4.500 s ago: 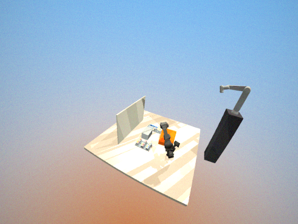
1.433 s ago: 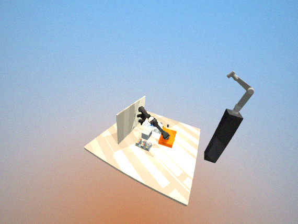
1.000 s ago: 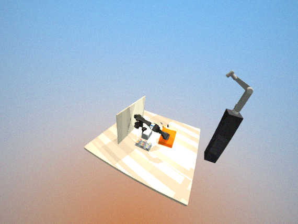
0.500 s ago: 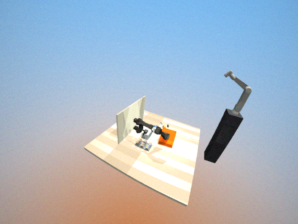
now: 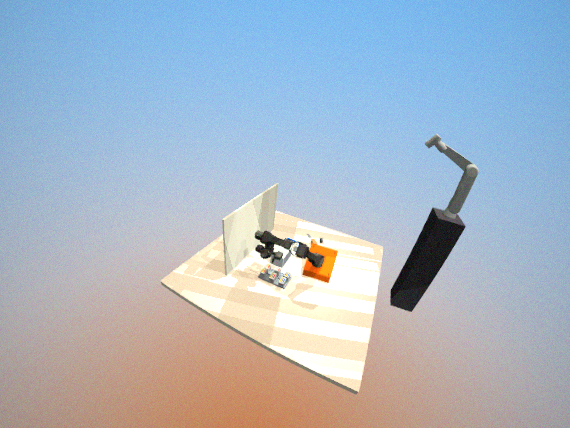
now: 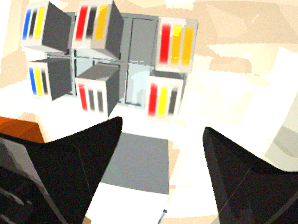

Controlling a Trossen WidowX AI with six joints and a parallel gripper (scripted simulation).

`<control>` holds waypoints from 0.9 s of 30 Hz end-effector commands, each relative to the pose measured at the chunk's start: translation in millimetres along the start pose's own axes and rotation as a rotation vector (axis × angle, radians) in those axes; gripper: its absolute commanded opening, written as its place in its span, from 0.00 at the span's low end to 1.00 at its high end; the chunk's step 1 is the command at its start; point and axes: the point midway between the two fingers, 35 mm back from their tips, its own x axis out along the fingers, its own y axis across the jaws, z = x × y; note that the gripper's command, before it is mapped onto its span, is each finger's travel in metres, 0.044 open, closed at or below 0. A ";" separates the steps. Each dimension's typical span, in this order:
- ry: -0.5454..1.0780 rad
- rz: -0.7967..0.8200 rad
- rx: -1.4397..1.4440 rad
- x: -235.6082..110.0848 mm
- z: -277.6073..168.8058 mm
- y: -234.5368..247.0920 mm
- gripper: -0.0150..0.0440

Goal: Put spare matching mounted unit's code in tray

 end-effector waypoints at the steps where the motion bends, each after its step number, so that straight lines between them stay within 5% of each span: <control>1: -0.004 0.001 0.002 4.9 0.7 0.0 0.76; 27: -0.003 0.001 0.002 47.7 1.6 -1.2 0.76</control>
